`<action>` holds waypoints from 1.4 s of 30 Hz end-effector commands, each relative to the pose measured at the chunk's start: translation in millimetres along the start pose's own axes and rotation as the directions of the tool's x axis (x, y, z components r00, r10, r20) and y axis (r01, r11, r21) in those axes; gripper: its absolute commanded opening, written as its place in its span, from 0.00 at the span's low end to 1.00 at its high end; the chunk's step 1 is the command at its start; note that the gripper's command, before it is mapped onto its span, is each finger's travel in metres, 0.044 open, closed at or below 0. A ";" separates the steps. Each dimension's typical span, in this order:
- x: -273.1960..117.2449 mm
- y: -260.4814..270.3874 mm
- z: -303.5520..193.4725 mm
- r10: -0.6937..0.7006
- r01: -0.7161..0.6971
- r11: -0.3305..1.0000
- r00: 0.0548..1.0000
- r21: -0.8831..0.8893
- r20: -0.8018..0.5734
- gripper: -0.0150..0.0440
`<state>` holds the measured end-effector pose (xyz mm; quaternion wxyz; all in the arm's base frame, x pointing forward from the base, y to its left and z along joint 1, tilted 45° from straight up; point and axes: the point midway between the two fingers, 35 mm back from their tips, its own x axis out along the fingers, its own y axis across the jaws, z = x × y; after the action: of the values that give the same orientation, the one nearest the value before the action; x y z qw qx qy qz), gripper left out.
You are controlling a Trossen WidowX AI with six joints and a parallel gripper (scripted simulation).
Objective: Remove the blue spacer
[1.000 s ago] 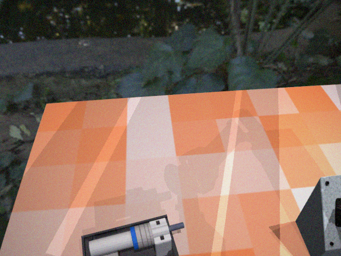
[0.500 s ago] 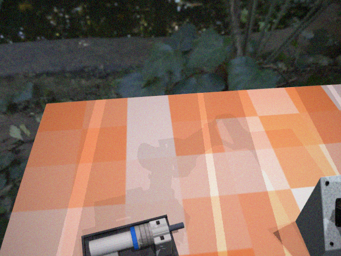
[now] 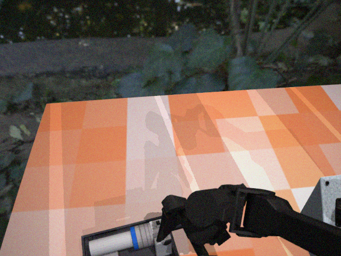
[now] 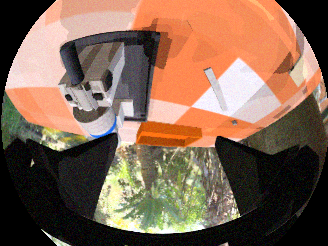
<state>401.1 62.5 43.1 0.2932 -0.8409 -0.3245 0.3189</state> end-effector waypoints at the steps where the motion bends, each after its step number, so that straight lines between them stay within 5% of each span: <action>1: -21.7 39.2 35.3 0.058 -0.057 0.998 0.998 0.025 -0.018 1.00; 6: -43.2 74.4 77.6 0.119 -0.117 0.992 0.993 0.055 -0.027 1.00; 42: -43.3 76.0 77.5 0.119 -0.117 0.992 0.993 0.055 -0.027 1.00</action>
<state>347.2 5.3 -43.7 0.3018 -0.8553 -0.2584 0.3325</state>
